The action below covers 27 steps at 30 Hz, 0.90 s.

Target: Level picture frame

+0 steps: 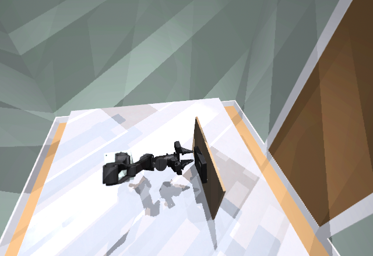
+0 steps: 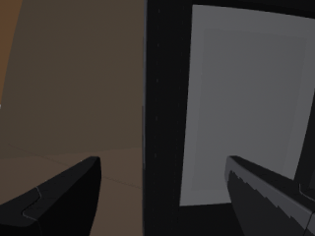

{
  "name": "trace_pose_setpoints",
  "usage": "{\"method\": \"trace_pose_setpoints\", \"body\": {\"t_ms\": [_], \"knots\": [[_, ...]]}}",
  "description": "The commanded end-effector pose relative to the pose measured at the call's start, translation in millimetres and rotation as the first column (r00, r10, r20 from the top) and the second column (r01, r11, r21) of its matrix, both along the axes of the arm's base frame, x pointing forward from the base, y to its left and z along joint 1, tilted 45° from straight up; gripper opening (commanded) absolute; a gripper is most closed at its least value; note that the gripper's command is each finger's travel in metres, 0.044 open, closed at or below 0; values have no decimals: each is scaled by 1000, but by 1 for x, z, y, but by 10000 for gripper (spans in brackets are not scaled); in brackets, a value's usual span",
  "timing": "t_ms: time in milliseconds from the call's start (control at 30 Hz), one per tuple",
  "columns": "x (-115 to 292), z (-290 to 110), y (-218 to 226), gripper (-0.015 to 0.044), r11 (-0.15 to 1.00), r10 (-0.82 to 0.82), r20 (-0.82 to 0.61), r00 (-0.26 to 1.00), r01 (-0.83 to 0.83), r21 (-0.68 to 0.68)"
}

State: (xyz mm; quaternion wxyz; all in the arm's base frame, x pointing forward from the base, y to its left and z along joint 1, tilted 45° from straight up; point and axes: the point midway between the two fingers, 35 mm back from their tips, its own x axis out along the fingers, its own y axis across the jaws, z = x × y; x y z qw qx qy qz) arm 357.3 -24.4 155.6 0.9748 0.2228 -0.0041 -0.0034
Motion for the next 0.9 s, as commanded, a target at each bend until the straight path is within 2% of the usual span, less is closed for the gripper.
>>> {"method": "trace_pose_setpoints", "body": {"t_ms": [0,567,867], "knots": [[8,3,-1,260,1000,-5,9,1000,5,5],[35,3,-1,260,1000,-5,10,1000,5,5],[36,3,-1,260,1000,-5,10,1000,5,5]]}}
